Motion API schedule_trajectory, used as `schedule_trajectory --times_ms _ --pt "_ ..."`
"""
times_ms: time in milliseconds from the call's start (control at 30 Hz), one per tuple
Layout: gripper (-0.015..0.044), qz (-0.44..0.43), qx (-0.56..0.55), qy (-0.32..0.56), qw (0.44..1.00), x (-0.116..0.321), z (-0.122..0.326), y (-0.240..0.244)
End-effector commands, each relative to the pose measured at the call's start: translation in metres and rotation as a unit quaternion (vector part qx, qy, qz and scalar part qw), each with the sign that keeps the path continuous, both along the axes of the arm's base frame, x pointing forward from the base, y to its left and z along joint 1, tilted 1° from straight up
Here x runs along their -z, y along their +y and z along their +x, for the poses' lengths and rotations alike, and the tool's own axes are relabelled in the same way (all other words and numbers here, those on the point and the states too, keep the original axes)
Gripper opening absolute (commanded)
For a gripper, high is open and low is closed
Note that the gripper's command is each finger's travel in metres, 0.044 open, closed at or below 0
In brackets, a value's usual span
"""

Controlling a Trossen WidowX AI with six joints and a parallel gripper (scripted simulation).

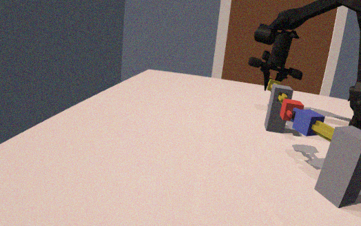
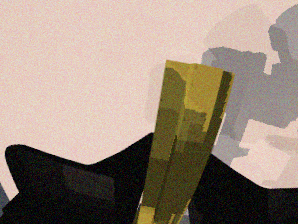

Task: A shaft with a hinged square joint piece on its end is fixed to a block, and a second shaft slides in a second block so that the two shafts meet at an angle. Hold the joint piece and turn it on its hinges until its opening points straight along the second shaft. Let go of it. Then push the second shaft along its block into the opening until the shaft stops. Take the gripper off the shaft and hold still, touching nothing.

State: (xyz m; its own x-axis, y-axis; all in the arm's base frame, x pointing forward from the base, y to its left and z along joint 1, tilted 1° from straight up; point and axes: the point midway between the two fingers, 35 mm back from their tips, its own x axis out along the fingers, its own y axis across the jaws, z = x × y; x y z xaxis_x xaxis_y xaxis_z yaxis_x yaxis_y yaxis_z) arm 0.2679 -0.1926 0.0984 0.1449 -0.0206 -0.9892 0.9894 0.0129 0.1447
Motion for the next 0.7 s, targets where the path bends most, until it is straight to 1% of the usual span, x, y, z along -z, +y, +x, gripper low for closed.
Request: schedule_trajectory --times_ms 0,367,667 --pt "0.0067 0.0 0.0 0.0 1.0 0.0 0.0 0.0" --pt "0.0067 0.0 0.0 0.0 1.0 0.0003 0.0 0.0" --pt "0.0067 -0.002 0.002 0.032 0.999 0.0006 -0.0004 -0.0003"
